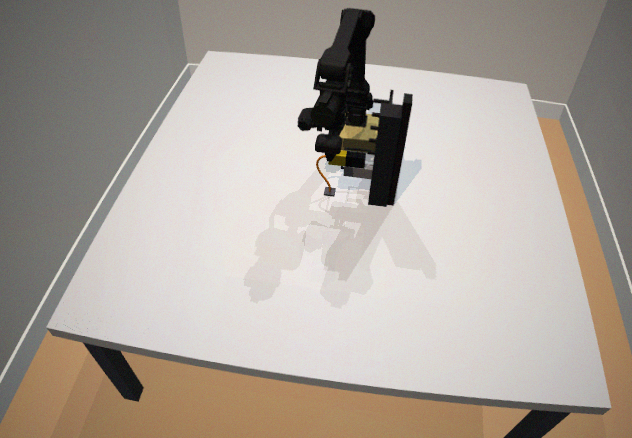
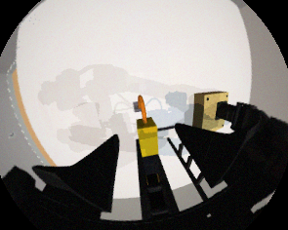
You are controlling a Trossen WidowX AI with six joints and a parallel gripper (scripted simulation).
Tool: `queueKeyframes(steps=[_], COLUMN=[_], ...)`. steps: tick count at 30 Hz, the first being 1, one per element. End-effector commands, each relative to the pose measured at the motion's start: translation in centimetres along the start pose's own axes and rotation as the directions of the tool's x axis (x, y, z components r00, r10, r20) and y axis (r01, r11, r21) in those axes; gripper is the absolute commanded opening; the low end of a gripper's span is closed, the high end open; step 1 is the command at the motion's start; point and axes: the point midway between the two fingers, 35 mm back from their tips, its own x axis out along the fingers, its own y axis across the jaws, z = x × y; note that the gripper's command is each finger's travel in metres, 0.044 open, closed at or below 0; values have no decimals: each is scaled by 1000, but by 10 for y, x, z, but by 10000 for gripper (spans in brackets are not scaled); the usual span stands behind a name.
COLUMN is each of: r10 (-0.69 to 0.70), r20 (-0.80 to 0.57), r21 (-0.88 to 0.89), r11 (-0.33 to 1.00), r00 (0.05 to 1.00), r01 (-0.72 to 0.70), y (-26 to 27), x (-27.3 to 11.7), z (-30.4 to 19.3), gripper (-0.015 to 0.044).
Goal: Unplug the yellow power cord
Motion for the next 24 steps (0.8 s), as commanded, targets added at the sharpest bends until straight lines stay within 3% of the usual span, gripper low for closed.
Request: queueKeyframes(steps=[1,6,24], r10=[2,2,2], r20=[3,7,7], r21=[4,4,4], r11=[1000,1000,1000], r00=[1000,1000,1000], r01=[-2,-2,-2], y=[1,-1,-1], x=[-4,-12,-12], z=[19,57,57], gripper=[440,440,440])
